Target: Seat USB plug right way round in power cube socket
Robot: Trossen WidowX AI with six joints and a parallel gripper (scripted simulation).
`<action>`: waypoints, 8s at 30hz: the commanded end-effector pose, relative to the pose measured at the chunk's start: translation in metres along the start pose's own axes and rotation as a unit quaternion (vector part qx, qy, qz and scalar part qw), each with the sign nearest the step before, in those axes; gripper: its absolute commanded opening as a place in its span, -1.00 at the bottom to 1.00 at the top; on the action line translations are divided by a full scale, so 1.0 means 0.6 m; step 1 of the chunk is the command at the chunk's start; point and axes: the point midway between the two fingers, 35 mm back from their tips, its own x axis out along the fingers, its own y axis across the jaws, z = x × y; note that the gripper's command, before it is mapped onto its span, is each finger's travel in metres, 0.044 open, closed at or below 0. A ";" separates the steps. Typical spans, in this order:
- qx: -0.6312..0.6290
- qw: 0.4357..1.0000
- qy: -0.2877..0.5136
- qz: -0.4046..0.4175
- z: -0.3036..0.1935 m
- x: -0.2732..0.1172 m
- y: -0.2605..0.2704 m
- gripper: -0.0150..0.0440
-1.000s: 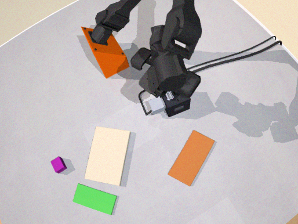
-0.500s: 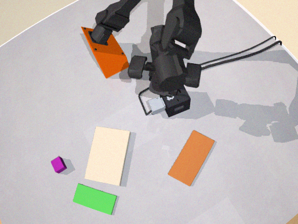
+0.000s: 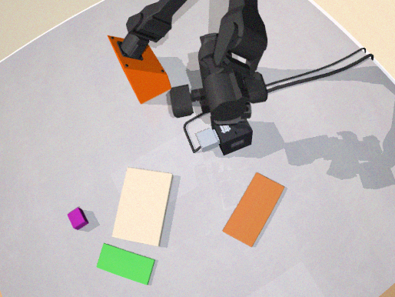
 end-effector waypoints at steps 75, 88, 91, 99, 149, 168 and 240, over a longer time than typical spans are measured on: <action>-0.780 0.626 0.000 0.000 0.000 0.000 0.000 -0.49; -0.777 0.630 -0.002 0.003 0.000 0.002 0.001 -0.49; -0.777 0.630 -0.003 0.004 0.000 0.003 0.002 -0.49; -0.777 0.630 -0.005 0.006 0.000 0.004 0.002 -0.49; -0.776 0.631 -0.017 0.021 -0.001 0.014 0.008 -0.49; -0.775 0.631 -0.022 0.027 -0.001 0.017 0.010 -0.49; -0.775 0.631 -0.028 0.034 -0.001 0.032 0.013 -0.49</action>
